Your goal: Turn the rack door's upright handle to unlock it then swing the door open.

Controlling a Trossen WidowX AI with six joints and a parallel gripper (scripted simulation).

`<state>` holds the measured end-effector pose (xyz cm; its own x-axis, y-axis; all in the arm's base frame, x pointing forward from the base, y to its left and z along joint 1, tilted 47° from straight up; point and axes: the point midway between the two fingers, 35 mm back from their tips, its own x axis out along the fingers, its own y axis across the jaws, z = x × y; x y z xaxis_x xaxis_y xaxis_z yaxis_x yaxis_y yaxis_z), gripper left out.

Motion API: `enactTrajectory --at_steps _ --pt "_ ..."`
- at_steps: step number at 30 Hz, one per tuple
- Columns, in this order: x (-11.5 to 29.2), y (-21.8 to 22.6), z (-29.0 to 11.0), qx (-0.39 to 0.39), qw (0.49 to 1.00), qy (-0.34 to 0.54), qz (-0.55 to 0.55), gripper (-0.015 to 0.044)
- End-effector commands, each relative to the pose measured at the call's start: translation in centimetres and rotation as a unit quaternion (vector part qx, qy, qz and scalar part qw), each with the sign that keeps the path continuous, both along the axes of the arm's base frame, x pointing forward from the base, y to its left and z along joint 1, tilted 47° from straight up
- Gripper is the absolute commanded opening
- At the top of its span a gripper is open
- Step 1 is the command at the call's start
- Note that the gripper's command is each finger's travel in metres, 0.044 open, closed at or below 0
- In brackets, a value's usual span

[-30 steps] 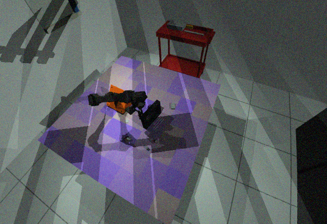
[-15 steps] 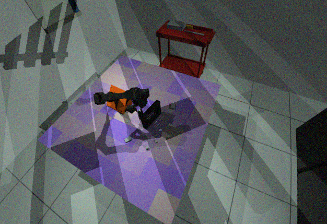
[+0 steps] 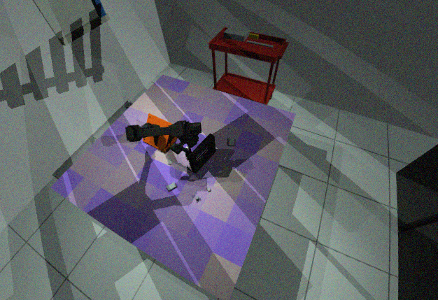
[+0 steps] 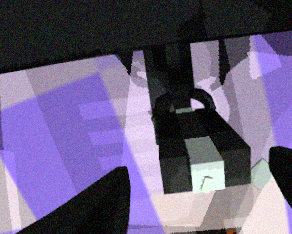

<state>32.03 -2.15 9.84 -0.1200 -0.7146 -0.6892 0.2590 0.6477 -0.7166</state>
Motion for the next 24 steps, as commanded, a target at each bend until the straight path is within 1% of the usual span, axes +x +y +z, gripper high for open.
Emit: enactTrajectory --at_steps 1,24 --pt "0.0 -0.4 -0.2 -0.001 1.0 -0.002 0.002 0.0293" --pt "-0.7 -3.1 -2.7 -0.003 1.0 -0.002 0.002 0.0293"
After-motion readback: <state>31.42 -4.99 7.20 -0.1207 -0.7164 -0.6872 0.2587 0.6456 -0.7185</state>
